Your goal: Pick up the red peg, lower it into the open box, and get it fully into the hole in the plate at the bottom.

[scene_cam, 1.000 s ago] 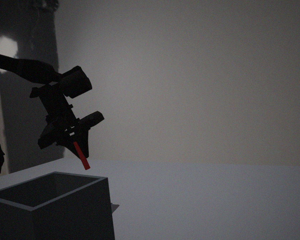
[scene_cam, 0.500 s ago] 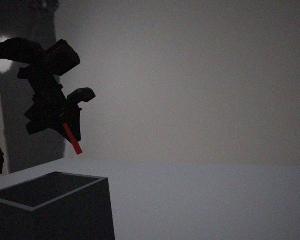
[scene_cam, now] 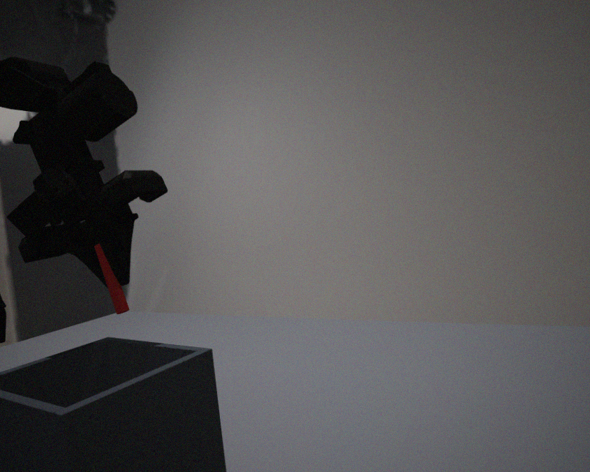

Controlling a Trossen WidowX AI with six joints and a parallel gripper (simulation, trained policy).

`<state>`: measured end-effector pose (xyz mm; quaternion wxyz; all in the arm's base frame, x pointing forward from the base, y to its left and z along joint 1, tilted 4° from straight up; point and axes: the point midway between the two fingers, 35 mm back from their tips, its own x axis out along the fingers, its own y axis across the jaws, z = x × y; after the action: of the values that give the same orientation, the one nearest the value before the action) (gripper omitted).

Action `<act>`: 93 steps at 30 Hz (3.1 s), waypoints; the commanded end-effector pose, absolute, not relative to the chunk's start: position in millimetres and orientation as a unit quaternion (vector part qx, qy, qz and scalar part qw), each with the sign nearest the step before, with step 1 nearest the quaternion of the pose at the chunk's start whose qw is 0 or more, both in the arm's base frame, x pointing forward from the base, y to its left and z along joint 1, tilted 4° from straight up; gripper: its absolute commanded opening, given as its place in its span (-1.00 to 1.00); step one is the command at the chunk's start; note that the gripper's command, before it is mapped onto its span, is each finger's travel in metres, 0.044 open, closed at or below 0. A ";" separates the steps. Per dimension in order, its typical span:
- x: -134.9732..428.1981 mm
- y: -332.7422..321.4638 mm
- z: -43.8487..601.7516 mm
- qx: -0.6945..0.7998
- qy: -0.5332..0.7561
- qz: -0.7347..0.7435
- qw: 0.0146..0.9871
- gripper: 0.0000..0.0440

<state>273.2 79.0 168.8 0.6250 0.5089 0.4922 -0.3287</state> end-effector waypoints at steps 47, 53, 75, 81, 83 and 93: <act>325.7 8.0 82.0 0.467 0.546 -0.373 0.587 -1.00; 330.5 7.8 66.7 0.458 0.554 -0.368 0.589 -1.00; 325.3 20.6 56.8 0.454 0.601 -0.363 0.549 -0.60; 318.9 29.0 60.5 0.463 0.615 -0.362 0.526 -0.72; 317.4 31.6 61.1 0.465 0.619 -0.361 0.519 -0.76; 312.8 41.1 57.0 0.468 0.628 -0.366 0.503 -0.60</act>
<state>313.9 38.5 58.2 0.5079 0.4667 0.6264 -0.3631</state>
